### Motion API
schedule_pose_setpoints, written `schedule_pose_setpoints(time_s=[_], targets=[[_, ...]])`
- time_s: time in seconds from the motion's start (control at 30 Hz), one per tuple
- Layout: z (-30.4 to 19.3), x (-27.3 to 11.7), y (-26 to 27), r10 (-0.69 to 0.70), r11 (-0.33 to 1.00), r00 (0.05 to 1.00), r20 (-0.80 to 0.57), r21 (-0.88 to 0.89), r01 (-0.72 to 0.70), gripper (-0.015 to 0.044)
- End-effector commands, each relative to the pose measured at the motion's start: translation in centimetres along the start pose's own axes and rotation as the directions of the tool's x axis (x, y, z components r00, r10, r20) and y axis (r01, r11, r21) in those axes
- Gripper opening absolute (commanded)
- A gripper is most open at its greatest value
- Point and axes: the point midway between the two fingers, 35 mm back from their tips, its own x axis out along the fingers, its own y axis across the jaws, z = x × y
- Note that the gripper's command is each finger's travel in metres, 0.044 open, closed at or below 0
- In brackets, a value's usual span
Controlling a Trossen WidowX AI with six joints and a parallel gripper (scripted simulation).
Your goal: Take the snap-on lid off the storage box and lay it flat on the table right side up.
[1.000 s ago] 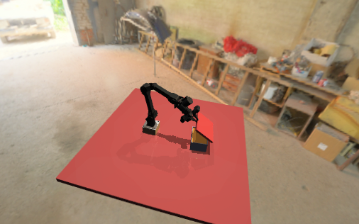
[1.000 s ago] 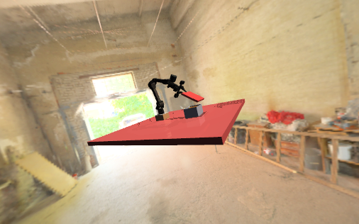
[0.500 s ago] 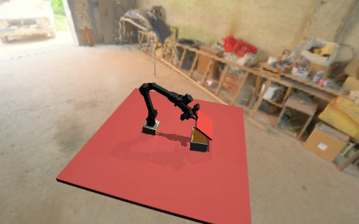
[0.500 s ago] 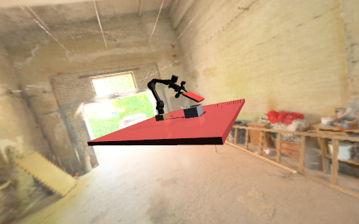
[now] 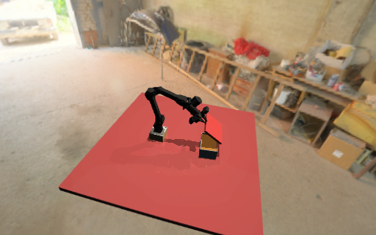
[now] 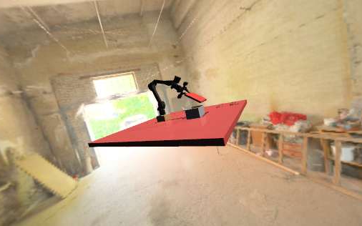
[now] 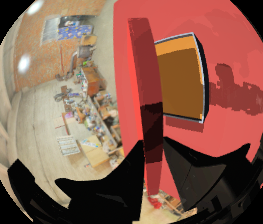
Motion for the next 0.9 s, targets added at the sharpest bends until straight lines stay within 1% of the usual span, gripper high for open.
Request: schedule_pose_setpoints(time_s=[0.0,0.87], targets=[[-0.7,-0.2,0.2,0.013,1.0,1.0,0.003,0.003,-0.013,0.0],[-5.9,-0.6,-0.1,0.012,1.0,1.0,-0.001,0.008,-0.012,0.0]])
